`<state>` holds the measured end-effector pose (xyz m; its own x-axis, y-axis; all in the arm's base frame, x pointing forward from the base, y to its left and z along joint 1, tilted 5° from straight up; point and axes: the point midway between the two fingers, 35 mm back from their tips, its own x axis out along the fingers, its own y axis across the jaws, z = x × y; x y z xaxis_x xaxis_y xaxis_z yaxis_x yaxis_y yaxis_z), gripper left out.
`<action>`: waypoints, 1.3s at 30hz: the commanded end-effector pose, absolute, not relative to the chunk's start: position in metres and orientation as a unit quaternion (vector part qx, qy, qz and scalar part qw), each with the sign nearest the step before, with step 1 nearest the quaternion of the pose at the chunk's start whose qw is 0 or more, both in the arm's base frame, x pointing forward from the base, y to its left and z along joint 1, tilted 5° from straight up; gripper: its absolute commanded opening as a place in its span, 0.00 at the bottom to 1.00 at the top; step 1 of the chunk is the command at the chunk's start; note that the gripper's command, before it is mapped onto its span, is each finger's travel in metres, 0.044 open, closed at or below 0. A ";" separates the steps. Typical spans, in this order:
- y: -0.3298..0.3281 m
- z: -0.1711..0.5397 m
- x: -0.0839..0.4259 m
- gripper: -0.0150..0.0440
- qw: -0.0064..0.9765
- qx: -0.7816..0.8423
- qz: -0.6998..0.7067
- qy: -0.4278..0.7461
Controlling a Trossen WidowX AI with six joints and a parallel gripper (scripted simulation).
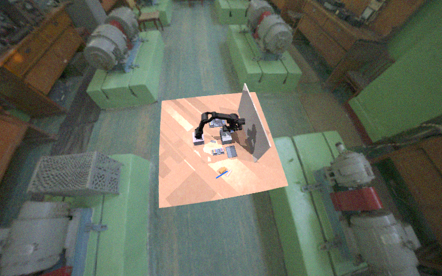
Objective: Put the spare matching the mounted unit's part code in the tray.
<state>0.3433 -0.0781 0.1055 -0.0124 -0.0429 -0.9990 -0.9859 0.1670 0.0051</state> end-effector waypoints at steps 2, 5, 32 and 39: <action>-0.107 0.107 0.342 0.25 0.522 -0.469 0.447 0.555; -0.125 0.107 0.340 0.25 0.520 -0.470 0.448 0.556; -0.229 0.103 0.310 0.25 0.508 -0.473 0.453 0.560; -0.230 0.095 0.311 0.25 0.508 -0.473 0.453 0.560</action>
